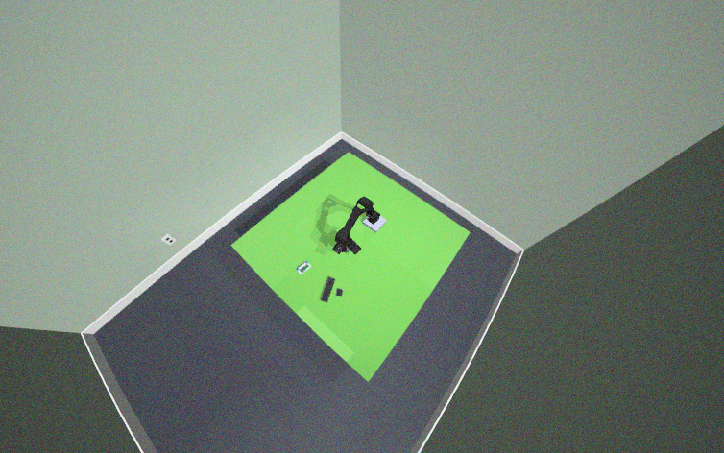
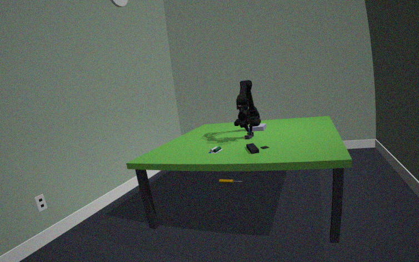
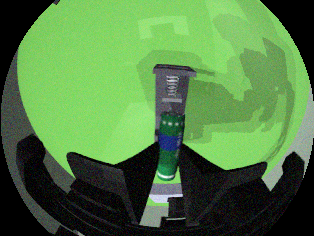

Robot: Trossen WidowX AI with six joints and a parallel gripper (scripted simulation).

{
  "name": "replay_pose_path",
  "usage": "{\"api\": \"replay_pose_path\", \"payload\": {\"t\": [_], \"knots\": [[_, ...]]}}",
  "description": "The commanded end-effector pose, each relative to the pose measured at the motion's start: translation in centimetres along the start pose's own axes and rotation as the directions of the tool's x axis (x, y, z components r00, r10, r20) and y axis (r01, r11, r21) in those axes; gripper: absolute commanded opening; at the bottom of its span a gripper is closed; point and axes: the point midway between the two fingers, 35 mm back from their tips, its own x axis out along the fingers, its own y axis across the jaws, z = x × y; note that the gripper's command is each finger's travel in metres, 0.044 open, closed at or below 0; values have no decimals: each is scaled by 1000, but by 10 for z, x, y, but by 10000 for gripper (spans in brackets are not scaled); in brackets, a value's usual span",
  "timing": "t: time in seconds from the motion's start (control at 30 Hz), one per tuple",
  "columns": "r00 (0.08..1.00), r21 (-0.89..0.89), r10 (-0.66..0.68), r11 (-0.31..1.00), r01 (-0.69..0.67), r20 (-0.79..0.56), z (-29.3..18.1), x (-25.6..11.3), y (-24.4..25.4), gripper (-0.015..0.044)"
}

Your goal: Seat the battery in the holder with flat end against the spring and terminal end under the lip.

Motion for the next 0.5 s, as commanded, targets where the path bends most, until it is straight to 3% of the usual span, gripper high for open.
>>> {"api": "replay_pose_path", "payload": {"t": [0.0,0.47], "knots": [[1000,-6,5,1000,-5,-22,2,0,1,60],[993,-7,-1,1000,0,-119,8,4,1,60]]}}
